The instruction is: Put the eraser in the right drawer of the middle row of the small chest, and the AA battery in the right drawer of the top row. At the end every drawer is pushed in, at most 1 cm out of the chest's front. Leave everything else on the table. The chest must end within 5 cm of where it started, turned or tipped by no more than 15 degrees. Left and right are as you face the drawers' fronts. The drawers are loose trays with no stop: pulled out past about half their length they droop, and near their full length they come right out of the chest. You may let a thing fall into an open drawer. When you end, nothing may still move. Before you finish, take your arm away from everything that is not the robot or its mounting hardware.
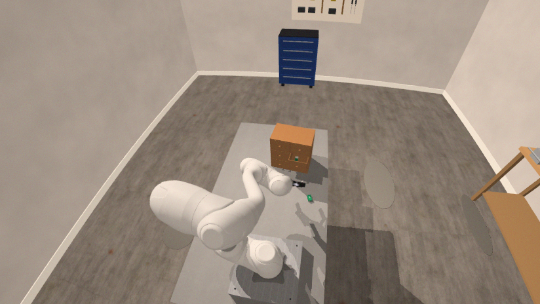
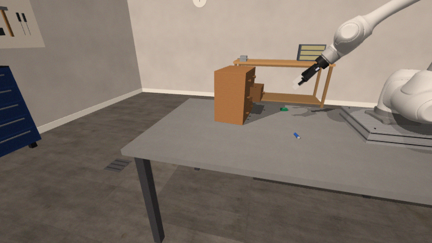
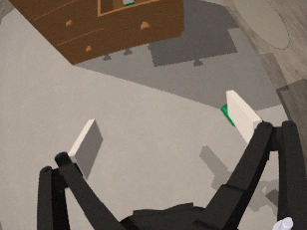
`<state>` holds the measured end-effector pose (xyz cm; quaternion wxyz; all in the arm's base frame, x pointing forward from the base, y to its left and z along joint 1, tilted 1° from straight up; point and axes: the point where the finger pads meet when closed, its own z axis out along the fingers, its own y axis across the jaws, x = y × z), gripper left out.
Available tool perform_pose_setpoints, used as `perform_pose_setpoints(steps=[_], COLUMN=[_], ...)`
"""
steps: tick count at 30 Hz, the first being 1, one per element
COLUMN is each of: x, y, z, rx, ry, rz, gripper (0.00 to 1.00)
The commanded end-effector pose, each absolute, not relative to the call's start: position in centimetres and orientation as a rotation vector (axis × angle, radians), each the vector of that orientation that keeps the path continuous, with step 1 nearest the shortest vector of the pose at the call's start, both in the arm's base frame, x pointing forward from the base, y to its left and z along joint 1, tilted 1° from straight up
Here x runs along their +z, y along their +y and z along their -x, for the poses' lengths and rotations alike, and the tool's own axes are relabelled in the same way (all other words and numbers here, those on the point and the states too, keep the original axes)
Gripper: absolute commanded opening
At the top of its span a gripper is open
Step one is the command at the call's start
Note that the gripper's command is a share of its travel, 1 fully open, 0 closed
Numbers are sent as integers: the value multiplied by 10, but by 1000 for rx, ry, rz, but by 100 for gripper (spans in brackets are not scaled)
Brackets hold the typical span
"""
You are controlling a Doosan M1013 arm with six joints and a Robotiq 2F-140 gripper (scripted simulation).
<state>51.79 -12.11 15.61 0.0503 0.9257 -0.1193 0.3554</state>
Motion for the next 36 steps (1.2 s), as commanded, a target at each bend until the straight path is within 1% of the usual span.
perform_pose_setpoints(steps=[1,36], x=[155,145], y=[-119,-122], z=[-521,-528], rx=[1137,1262], ry=[-344,-338], rz=[-2830,-2763], gripper=[100,100])
